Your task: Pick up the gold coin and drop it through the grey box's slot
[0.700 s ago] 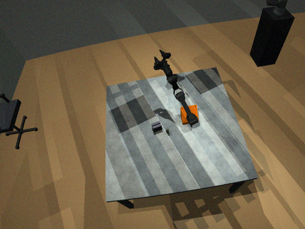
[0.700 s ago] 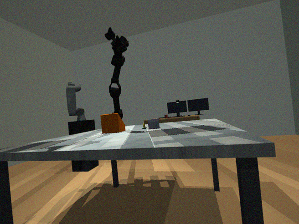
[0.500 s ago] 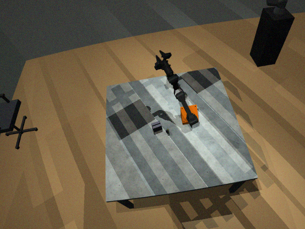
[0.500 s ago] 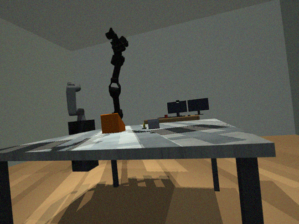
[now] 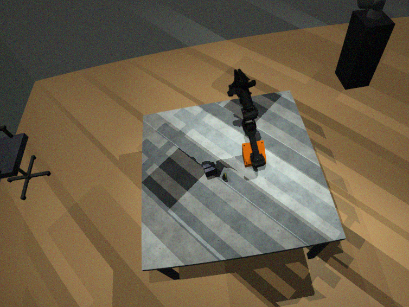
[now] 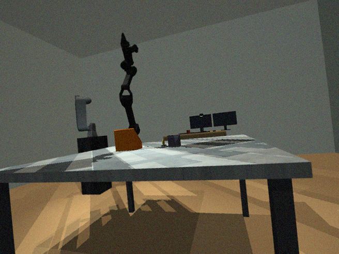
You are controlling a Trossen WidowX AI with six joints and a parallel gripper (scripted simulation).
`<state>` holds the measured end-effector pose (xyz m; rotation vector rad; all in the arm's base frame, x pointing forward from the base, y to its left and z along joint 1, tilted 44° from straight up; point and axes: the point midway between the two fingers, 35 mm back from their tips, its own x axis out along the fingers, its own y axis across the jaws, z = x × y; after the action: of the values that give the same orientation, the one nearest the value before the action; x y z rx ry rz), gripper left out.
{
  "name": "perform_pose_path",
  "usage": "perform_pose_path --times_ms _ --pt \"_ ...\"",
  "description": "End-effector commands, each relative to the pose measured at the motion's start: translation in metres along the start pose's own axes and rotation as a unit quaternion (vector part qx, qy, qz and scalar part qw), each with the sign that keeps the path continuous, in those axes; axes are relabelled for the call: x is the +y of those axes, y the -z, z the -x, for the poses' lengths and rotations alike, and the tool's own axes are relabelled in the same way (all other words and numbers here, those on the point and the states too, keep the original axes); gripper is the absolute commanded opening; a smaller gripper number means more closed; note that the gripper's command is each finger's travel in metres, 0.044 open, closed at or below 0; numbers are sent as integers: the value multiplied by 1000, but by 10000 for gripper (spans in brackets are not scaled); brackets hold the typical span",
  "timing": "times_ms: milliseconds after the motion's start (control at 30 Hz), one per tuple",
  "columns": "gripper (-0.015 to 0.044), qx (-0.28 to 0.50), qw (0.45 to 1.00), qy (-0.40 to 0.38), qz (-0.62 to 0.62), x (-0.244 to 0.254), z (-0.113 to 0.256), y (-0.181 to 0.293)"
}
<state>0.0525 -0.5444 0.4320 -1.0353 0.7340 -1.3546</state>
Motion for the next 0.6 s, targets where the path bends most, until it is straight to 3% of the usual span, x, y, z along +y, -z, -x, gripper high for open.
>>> perform_pose_path --times_ms 0,267,567 --pt "161 -8 998 49 27 -36 12 0" --pt "161 9 976 176 126 -127 56 7" --pt "161 52 911 320 255 -220 135 -7"
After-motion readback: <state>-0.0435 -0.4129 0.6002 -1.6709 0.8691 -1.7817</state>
